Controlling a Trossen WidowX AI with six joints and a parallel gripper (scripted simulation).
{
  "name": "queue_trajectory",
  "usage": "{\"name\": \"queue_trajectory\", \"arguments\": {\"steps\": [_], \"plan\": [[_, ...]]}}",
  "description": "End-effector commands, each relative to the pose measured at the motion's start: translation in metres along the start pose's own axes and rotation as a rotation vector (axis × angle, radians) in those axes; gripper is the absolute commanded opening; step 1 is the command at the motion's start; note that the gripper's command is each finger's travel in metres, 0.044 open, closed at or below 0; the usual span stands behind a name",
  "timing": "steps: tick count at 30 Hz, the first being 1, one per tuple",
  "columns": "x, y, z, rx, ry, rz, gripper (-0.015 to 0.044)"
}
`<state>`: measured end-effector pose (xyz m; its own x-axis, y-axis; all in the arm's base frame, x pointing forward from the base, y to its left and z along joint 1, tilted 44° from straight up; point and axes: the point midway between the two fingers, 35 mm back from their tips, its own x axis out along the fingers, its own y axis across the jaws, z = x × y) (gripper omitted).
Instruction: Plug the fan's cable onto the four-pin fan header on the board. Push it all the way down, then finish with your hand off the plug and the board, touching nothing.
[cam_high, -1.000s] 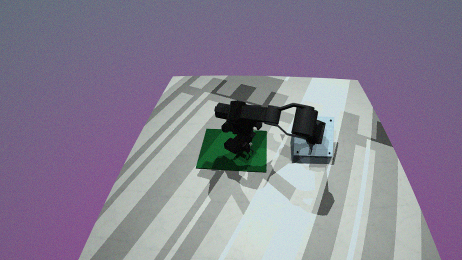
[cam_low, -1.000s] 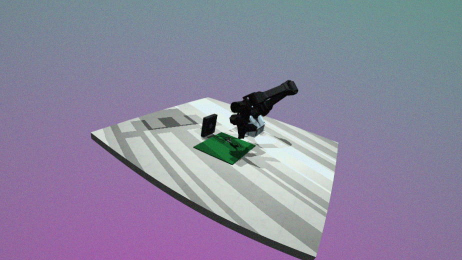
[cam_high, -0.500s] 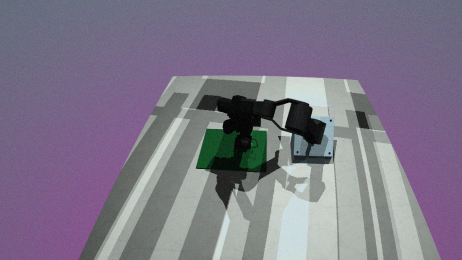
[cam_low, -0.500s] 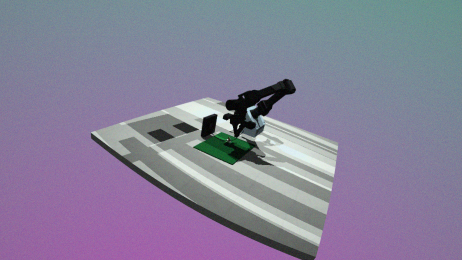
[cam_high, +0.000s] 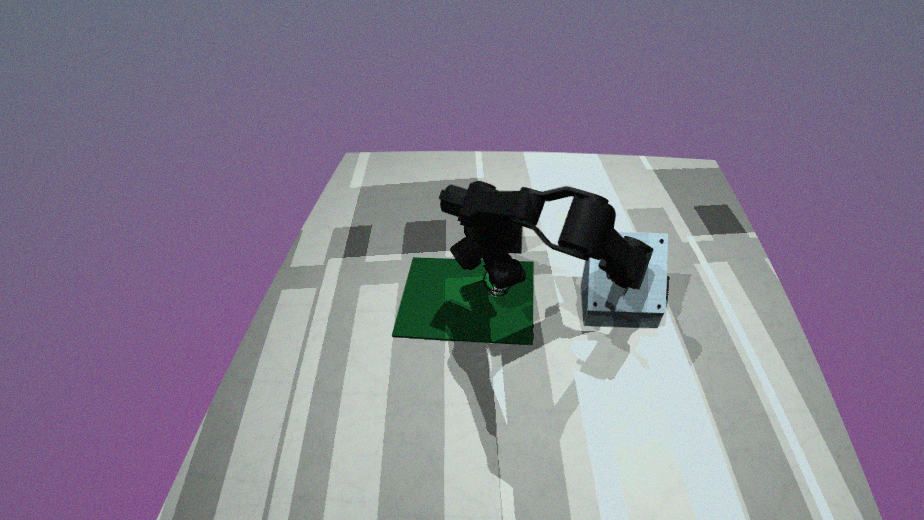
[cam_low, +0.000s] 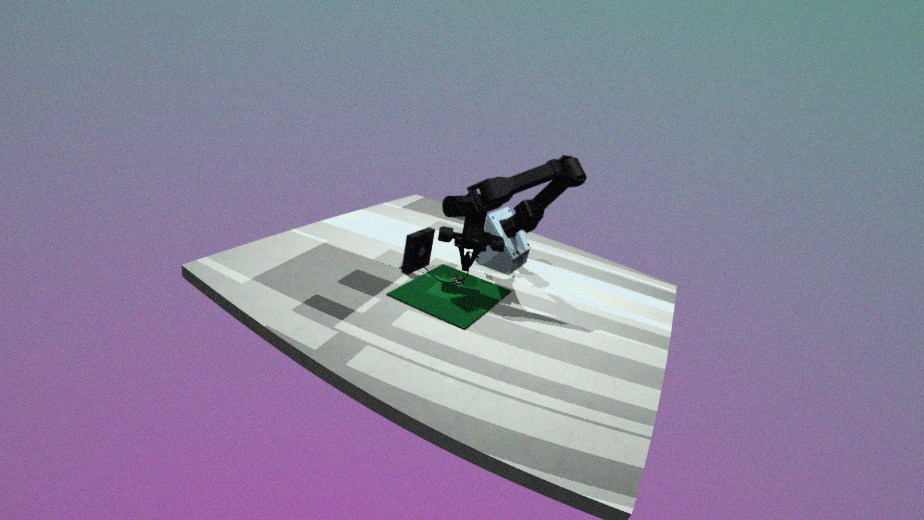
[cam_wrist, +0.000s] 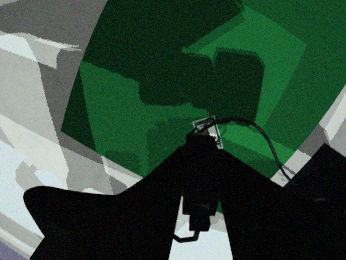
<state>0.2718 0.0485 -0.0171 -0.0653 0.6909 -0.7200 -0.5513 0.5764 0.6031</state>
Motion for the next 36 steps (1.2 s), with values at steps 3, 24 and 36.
{"name": "queue_trajectory", "arguments": {"steps": [3,24,36], "plan": [[0.0011,-0.0084,-0.0076,-0.197,0.004,0.0,0.0],[0.0003,-0.0136,-0.0096,-0.394,0.003,0.002,0.0],[0.0004,-0.0124,-0.0076,-0.394,0.003,0.002,0.0]]}}
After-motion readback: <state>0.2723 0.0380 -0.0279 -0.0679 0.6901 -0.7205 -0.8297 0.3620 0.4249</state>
